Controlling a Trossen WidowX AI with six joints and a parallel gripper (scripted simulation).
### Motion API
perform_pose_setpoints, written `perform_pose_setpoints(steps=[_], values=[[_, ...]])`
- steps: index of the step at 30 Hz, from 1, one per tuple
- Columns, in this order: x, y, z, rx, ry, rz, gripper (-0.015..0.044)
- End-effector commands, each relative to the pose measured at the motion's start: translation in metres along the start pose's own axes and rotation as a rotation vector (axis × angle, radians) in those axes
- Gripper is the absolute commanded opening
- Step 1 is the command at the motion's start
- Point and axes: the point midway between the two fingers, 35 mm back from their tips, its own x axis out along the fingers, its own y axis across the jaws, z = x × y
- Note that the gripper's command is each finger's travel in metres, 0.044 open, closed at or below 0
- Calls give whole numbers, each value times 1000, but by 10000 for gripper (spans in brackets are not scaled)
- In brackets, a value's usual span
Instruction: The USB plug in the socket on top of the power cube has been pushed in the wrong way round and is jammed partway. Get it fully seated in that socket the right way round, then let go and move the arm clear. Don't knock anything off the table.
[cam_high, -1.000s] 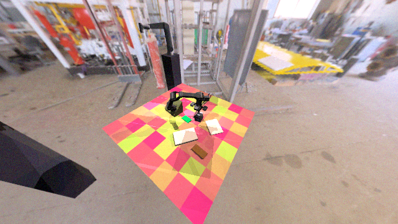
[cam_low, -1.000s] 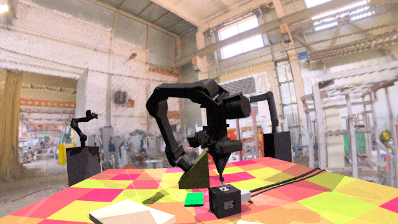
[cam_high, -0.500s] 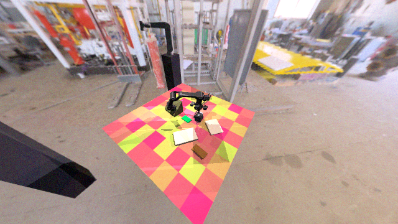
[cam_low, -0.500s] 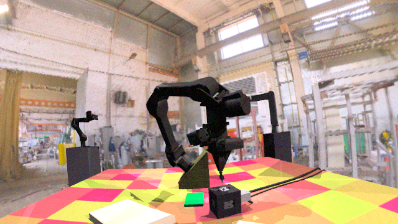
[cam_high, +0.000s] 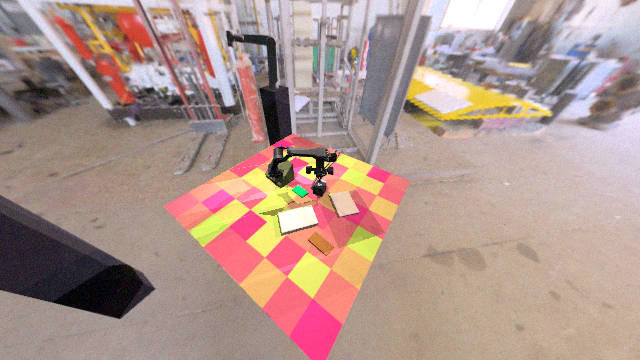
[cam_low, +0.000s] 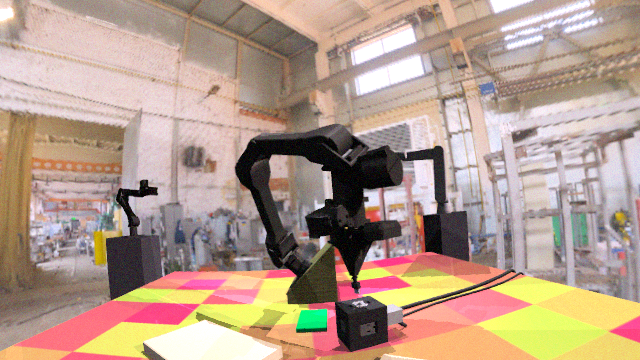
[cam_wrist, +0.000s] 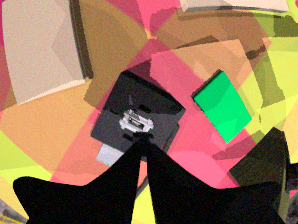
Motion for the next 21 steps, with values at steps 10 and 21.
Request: perform_pose_setpoints(steps=[10,21], values=[[0,0,0,-354,0,1,0],[0,0,0,-642,0,1,0]])
